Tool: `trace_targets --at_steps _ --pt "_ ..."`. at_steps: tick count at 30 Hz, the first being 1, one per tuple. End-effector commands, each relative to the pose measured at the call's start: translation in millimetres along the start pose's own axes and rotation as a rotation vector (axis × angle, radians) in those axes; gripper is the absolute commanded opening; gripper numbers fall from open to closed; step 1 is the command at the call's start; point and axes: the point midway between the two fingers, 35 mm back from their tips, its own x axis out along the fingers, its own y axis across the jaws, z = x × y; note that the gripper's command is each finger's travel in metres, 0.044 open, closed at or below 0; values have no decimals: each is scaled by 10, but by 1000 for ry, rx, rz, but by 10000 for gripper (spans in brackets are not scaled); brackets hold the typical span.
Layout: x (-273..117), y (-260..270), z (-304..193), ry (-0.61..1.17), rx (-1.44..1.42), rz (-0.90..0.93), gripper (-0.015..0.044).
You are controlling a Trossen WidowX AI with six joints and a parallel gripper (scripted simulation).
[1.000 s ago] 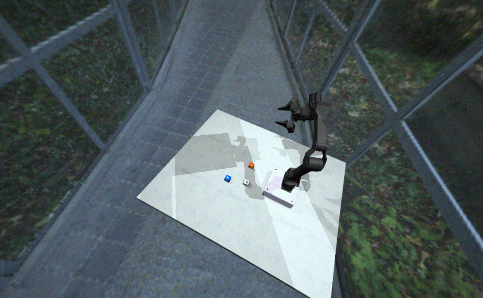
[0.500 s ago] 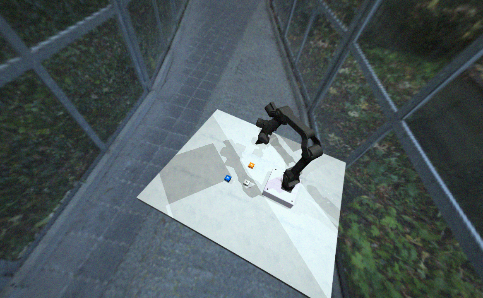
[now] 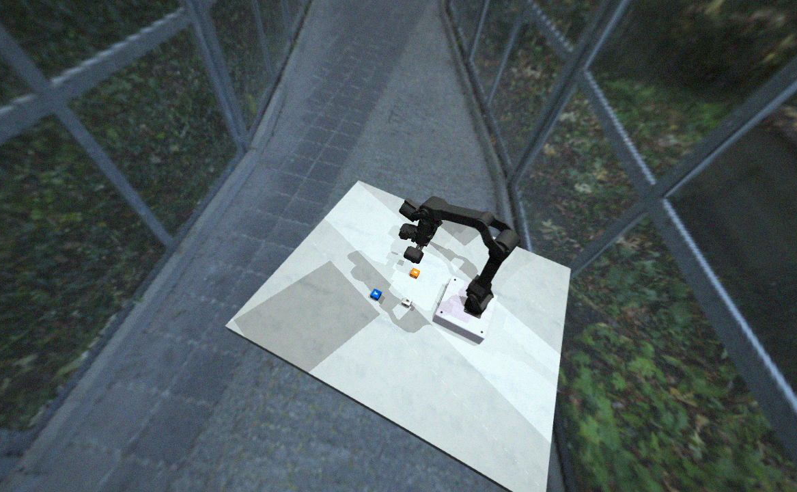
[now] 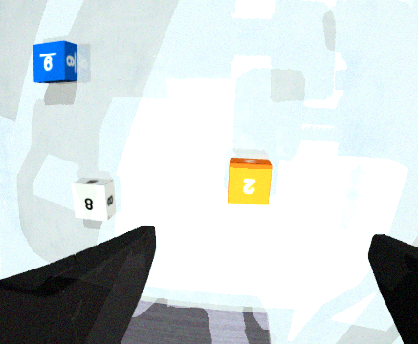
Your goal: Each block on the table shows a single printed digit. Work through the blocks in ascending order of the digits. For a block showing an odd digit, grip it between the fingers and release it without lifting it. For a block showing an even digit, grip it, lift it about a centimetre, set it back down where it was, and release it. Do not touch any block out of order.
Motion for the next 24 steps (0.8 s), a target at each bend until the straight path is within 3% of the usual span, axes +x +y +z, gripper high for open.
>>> trace_targets --at_steps 1,18,24 --pt "49 9 -7 17 9 -15 400" --pt "48 31 -8 17 9 -15 400" --pt "46 727 -146 18 9 -8 400"
